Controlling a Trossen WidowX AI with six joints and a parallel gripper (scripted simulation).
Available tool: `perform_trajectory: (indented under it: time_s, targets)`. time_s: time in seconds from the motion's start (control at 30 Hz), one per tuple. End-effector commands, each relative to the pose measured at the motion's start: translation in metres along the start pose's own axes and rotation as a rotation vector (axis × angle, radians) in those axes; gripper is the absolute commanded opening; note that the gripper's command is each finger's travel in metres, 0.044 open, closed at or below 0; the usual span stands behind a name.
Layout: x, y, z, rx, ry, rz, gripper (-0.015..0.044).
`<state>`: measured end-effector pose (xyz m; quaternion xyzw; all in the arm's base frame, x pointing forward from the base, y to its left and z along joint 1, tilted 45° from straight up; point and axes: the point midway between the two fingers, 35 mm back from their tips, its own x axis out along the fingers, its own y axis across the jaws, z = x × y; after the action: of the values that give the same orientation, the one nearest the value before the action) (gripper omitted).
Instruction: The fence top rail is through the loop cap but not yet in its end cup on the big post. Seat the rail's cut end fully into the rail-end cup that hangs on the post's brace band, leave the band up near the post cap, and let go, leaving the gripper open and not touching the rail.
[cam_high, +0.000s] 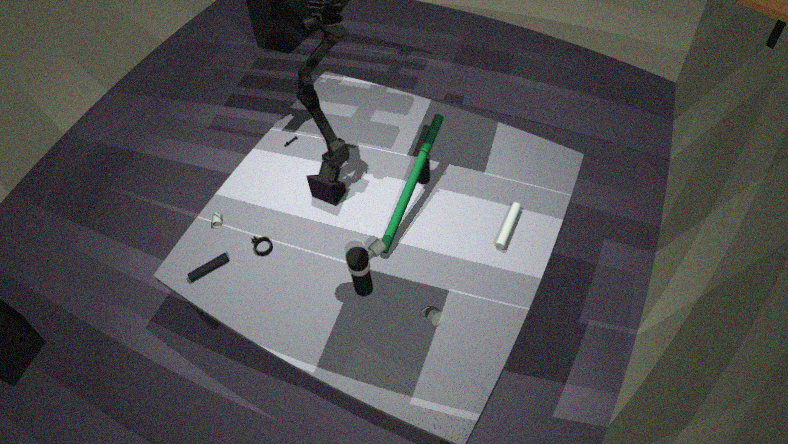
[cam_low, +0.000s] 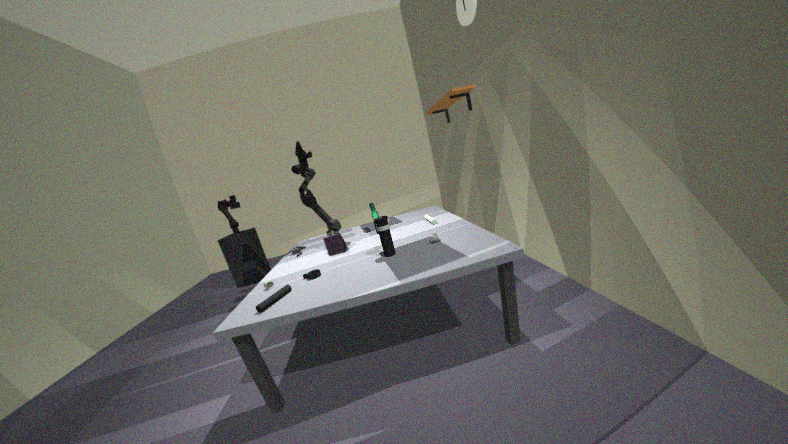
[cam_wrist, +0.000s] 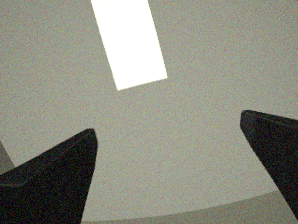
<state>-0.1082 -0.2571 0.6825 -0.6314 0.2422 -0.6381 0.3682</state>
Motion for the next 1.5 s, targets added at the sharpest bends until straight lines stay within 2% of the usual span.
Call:
perform_trajectory:
  time_s: [0.0,0.03,0.37,0.57,0.77,0.93,1.1,1.3,1.47]
  targets:
    - [-0.001,-0.002,0.001,-0.011,0.0,-0.004,0.0426]
    - [-0.004,-0.008,0.005,-0.044,-0.002,-0.014,0.044]
    - [-0.06,-0.116,0.08,-0.688,0.057,-0.357,0.044]
    - [-0.103,-0.16,0.153,-1.108,0.125,-0.602,0.044]
    - [-0.145,-0.174,0.241,-1.507,0.187,-0.855,0.044]
    - [-0.176,-0.16,0.318,-1.812,0.229,-1.082,0.044]
    - [-0.205,-0.122,0.392,-2.082,0.266,-1.342,0.044]
    - [-0.235,-0.051,0.467,-2.327,0.289,-1.704,0.044]
    - [-0.251,0.019,0.503,-2.43,0.251,-1.992,0.044]
